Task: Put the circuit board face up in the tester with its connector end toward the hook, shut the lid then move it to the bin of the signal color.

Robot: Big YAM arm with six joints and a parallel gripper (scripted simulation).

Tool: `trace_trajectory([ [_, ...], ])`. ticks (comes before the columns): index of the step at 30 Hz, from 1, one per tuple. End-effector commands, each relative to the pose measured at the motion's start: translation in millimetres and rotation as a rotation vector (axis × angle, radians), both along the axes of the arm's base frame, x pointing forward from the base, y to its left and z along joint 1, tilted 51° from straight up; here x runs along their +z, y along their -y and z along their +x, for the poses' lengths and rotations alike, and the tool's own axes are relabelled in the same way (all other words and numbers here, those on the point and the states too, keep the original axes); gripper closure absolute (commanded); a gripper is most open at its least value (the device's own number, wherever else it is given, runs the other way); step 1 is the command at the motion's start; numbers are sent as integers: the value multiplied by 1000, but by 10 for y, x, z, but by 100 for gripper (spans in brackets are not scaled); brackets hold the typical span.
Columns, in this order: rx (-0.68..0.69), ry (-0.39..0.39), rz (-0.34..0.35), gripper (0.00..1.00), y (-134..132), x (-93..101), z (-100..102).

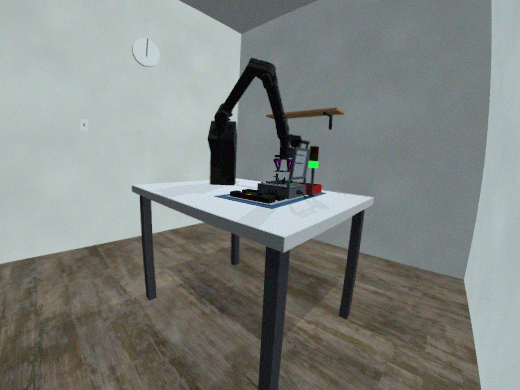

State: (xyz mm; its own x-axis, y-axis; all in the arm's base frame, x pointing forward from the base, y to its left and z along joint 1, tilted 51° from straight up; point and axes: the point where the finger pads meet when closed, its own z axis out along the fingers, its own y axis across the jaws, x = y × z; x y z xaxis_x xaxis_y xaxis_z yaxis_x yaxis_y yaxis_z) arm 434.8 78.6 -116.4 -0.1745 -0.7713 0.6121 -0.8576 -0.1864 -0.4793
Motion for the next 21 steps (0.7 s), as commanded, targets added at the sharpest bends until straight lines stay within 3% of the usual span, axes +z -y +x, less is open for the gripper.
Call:
trace_trajectory([
  [1, 23, 17, 11, 28, -151, 18, -13],
  [21, 18, 3, 2, 28, -68, -39, 0],
])
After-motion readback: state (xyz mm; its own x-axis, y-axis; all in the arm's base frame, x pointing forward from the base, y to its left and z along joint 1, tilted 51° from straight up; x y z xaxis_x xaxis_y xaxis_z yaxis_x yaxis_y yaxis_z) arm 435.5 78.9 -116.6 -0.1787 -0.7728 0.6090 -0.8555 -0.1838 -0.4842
